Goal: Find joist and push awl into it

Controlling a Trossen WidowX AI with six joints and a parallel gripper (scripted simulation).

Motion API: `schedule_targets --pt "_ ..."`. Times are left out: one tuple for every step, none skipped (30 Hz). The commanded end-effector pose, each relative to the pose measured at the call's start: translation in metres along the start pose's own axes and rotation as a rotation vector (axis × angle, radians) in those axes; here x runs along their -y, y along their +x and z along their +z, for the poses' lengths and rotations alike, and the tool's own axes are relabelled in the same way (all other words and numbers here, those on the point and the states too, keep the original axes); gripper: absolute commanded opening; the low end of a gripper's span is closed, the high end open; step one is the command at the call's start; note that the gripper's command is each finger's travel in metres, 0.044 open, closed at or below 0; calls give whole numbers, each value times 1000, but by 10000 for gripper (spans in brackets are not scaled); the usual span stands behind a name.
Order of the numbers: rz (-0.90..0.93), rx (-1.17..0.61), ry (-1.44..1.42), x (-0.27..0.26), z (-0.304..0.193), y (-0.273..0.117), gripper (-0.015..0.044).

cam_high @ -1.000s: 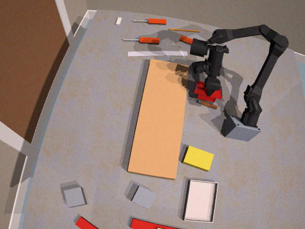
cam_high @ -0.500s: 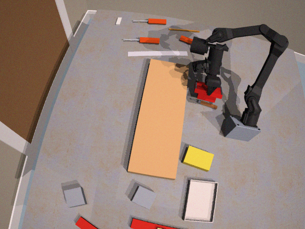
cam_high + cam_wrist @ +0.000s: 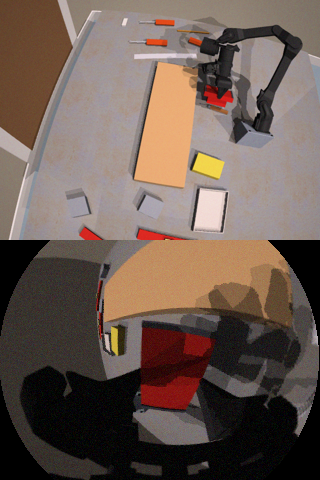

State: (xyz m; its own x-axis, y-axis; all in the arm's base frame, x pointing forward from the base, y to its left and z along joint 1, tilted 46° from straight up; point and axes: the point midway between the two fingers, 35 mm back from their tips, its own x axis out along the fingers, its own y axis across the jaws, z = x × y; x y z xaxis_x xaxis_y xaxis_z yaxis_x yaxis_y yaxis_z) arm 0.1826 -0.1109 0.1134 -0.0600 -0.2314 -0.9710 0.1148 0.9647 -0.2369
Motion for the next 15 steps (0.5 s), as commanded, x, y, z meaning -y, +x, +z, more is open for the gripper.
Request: schedule_targets --pt "36 0 -8 0 1 -1 0" --pt "43 -1 -9 0 1 -1 0" --pt "49 -2 -10 0 1 -1 0" --pt "56 -3 -11 0 1 -1 0" --pt "62 -3 -11 0 1 0 0" --pt "69 -4 -12 0 1 0 0" --pt "76 -5 -13 0 1 0 0" --pt "82 -6 -14 1 1 0 0" --pt "89 -6 -15 1 1 0 0" --pt "96 -7 -15 1 0 0 0" --pt "102 -7 -16 1 0 0 0" --pt "109 -7 -17 1 0 0 0" --pt "116 -8 -17 1 0 0 0" --pt "122 -8 -18 1 0 0 0" --pt "129 -8 -19 2 0 0 0"
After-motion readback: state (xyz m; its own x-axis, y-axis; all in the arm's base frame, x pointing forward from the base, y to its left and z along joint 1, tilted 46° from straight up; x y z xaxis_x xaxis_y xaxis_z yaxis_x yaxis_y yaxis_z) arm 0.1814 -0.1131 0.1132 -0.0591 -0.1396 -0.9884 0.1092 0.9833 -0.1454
